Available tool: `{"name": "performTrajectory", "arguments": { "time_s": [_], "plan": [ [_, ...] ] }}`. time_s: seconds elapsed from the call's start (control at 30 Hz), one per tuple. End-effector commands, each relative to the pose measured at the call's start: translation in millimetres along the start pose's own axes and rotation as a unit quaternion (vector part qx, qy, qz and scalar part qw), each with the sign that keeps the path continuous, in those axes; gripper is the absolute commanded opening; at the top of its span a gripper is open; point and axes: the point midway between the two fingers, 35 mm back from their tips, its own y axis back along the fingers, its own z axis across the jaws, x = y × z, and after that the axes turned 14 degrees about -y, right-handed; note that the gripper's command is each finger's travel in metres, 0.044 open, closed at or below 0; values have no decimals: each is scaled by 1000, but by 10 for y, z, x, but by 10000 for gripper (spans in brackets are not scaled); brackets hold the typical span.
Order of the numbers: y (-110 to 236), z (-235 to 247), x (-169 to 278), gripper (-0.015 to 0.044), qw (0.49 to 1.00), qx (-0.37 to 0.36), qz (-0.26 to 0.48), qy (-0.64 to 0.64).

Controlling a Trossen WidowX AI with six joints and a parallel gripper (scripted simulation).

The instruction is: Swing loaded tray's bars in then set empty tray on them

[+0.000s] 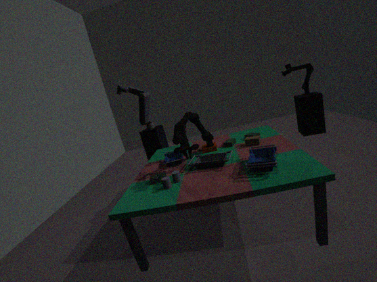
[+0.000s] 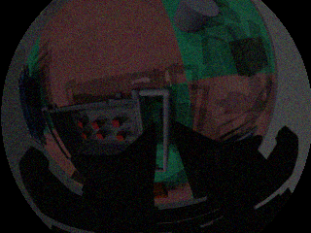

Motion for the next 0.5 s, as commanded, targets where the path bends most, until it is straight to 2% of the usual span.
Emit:
{"name": "performTrajectory", "arguments": {
  "time_s": [0.0, 0.47],
  "plan": [
    [26, -44, -49, 88, 1000, 11, -6, -5],
    [-405, -53, -66, 88, 1000, 11, -6, -5]
  ]
}}
